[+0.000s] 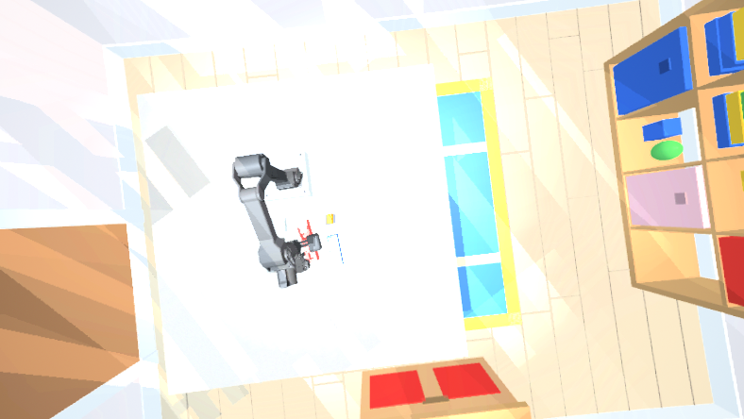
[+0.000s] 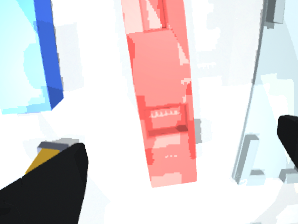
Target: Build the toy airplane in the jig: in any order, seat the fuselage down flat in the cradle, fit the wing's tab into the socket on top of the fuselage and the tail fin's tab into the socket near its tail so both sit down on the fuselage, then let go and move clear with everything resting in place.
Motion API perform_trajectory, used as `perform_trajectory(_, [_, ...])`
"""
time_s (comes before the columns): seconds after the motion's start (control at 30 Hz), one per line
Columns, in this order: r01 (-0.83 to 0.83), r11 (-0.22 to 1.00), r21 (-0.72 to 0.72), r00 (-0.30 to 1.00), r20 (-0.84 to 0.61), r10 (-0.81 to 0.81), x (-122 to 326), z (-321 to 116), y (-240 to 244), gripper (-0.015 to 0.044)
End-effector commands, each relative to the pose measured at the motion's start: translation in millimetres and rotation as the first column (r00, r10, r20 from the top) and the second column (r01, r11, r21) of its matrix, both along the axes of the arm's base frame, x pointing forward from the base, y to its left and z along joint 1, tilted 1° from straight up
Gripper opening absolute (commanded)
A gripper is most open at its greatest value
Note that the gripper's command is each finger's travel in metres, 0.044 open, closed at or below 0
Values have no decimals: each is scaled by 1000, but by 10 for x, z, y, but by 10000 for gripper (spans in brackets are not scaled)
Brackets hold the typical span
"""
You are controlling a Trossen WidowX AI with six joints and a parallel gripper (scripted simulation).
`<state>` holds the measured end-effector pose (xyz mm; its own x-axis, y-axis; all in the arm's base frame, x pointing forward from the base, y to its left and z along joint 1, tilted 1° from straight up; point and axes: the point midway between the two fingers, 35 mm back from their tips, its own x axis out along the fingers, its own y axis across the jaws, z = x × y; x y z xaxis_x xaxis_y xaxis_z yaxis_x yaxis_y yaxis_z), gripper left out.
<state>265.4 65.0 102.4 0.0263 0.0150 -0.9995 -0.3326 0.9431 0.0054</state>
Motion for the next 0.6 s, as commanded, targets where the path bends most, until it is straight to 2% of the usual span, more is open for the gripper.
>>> perform_trajectory(0.0, [-8, 1000, 4, 1000, -17, 8, -5, -204, 3, 440])
perform_trajectory(0.1, [-8, 1000, 4, 1000, -17, 8, -14, -517, 6, 440])
perform_trajectory(0.57, [-8, 1000, 4, 1000, -17, 8, -13, -712, 10, 440])
